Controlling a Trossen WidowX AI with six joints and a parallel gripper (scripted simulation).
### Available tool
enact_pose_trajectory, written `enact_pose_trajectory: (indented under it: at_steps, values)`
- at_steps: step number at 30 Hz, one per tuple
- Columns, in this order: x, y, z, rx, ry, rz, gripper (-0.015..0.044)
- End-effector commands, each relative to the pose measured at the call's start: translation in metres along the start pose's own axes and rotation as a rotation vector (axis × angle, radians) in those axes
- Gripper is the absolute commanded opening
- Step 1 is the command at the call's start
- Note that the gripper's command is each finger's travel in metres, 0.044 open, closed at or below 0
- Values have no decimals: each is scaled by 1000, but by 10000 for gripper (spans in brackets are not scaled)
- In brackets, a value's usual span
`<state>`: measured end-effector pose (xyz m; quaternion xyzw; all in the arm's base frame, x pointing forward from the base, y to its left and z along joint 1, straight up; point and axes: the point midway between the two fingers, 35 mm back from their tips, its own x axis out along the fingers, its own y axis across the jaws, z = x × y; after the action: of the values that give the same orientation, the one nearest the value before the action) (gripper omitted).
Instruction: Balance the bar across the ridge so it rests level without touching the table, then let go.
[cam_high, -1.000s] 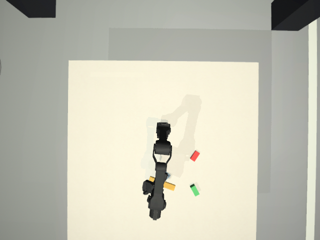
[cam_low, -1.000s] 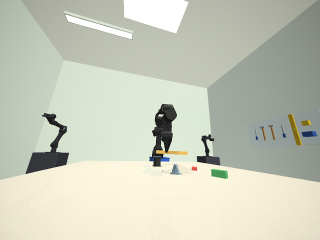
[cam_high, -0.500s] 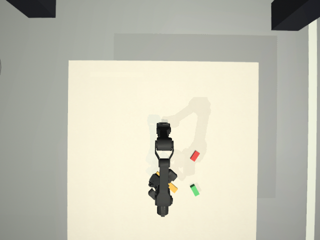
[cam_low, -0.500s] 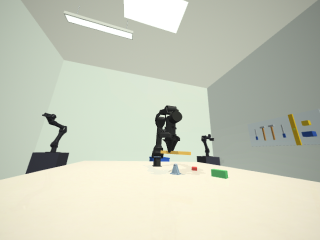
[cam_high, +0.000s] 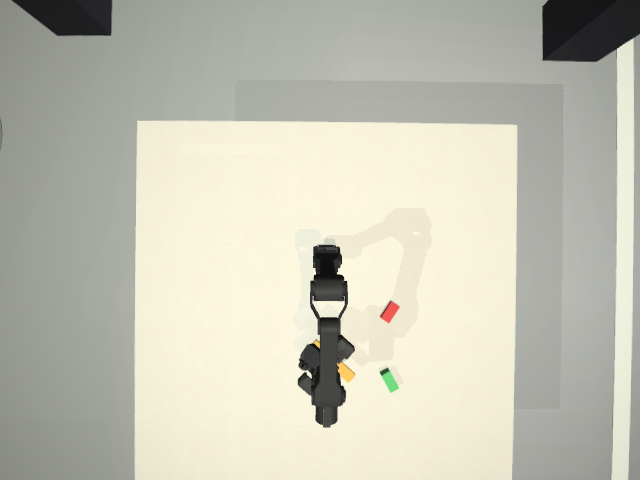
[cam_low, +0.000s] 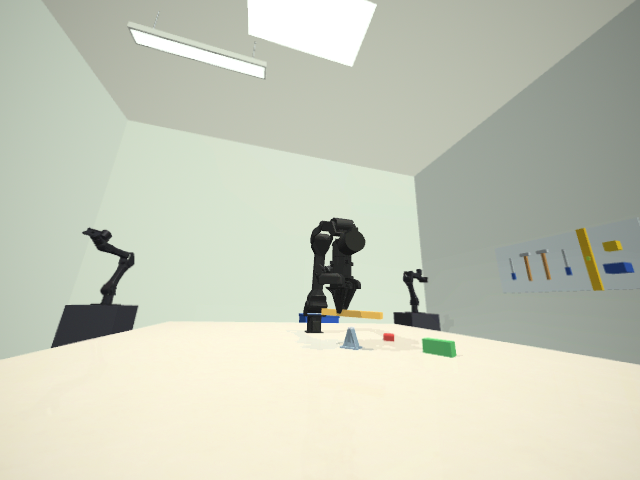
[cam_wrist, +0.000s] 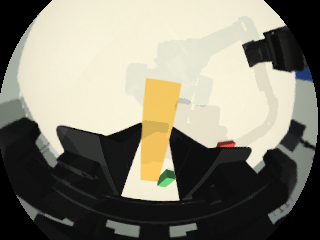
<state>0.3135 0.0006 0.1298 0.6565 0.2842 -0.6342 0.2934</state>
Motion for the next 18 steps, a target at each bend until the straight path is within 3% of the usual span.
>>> enact_pose_trajectory:
  at_steps: [1,18]
  values:
    - [6,-1,0,4,-1,1,0]
    - [20,-3,1,5,-1,0,0]
